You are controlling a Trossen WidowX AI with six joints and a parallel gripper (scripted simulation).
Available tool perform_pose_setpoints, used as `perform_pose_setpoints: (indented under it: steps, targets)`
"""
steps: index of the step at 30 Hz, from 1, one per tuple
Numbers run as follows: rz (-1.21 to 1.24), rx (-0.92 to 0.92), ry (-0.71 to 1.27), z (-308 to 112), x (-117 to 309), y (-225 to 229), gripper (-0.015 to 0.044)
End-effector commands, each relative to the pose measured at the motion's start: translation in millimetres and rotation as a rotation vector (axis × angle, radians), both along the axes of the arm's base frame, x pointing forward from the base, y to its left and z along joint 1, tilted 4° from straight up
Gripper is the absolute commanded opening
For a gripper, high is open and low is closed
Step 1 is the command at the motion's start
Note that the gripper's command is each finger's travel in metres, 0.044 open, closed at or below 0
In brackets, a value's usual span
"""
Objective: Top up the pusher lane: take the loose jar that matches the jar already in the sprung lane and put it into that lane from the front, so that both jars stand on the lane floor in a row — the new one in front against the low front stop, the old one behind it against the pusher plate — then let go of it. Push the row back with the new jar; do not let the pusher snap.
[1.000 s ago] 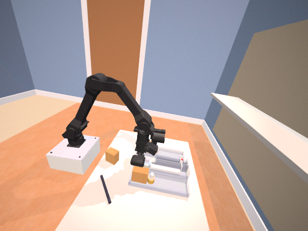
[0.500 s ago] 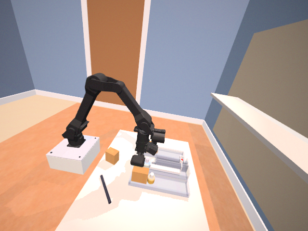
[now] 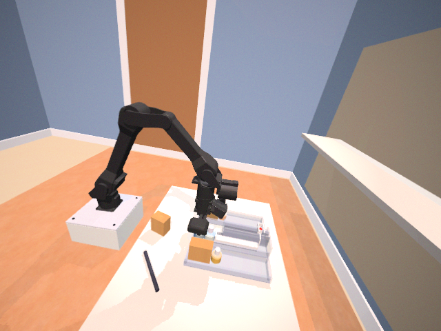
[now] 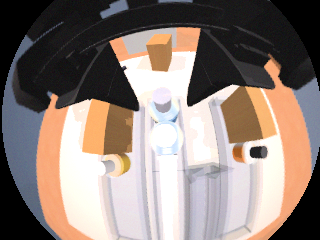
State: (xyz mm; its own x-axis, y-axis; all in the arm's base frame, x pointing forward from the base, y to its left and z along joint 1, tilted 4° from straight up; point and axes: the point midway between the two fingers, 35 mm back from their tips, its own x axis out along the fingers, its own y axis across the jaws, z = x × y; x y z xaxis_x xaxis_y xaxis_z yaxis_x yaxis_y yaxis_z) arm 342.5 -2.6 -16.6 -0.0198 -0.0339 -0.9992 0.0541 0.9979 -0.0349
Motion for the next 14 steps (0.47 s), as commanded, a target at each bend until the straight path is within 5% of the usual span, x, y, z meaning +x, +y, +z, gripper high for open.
perform_pose_setpoints:
  steps: [1, 14]
  targets:
    - [0.003, 0.002, 0.004, 1.6, -3.7, 0.6, 0.0293]
    - [0.003, 0.002, 0.008, 3.8, -43.8, 3.1, 0.0293]
